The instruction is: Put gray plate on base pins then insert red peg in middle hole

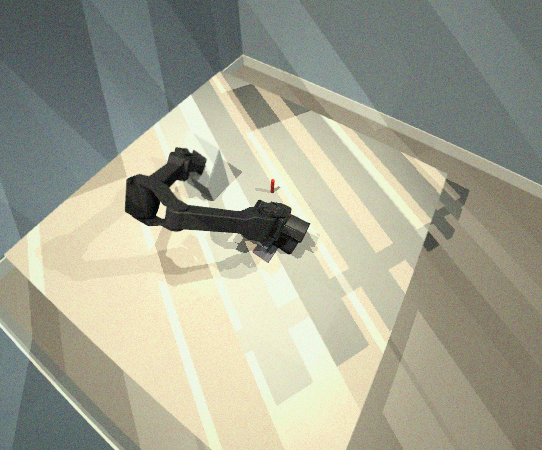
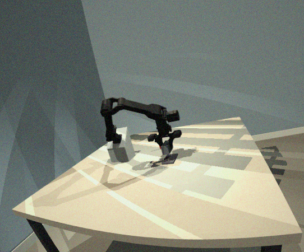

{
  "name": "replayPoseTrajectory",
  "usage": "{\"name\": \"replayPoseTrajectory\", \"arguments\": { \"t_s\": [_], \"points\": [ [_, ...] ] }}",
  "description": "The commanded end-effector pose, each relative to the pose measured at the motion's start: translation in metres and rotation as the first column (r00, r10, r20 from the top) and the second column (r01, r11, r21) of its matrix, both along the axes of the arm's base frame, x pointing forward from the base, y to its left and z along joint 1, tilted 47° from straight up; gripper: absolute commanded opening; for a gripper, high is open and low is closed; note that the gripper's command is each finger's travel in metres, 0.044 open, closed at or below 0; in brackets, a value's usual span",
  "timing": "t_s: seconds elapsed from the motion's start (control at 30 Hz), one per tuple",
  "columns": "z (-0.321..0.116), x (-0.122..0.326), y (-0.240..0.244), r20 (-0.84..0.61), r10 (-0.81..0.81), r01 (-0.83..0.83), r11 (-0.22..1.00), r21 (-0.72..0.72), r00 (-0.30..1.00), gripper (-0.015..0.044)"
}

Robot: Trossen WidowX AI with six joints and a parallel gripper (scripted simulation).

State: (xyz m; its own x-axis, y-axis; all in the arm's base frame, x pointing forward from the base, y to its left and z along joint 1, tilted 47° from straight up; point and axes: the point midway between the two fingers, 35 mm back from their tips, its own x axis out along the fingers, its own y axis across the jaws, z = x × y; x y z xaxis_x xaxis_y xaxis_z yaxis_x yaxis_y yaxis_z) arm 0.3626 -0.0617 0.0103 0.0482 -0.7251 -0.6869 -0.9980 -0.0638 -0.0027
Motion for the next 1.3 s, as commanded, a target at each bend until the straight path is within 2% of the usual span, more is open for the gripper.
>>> {"name": "replayPoseTrajectory", "arguments": {
  "t_s": [0.0, 1.27],
  "points": [
    [0.0, 0.0, -0.001, 0.0, 0.003, -0.003, 1.0, -0.003, 1.0, 0.0],
    [-0.023, 0.004, -0.028, 0.008, 0.0, 0.0, 1.0, -0.001, 1.0, 0.0]
  ]
}}
